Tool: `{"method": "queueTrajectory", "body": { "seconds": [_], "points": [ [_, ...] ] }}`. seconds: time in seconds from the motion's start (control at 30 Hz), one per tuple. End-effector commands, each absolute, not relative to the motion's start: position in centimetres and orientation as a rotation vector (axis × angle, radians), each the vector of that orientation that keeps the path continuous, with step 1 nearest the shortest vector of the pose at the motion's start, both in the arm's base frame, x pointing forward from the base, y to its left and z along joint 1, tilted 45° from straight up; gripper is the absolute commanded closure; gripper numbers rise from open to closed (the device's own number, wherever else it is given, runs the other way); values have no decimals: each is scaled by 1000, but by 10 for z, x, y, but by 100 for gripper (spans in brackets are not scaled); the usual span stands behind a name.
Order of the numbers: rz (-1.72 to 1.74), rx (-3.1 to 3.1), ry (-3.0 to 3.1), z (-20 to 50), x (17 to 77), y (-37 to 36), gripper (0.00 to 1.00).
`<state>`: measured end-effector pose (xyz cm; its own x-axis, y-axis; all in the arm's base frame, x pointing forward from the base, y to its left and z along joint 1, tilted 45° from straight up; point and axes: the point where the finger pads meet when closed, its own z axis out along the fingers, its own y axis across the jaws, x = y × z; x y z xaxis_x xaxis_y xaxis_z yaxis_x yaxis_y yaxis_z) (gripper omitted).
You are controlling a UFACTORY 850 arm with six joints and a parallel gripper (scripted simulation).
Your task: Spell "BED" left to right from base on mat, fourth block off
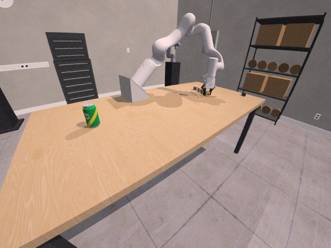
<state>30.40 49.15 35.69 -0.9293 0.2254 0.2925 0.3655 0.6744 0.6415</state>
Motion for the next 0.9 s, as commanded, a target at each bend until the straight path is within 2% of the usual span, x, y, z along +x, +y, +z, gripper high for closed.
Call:
{"method": "queueTrajectory", "body": {
  "seconds": [0.0, 0.47, 0.83, 0.87],
  "points": [
    [-1097, -481, -2698, 360, 304, 489, 38],
    [-1097, -481, -2698, 407, 308, 442, 38],
    [-1097, -481, -2698, 419, 309, 431, 38],
    [-1097, -481, -2698, 419, 309, 431, 0]
  ]
}}
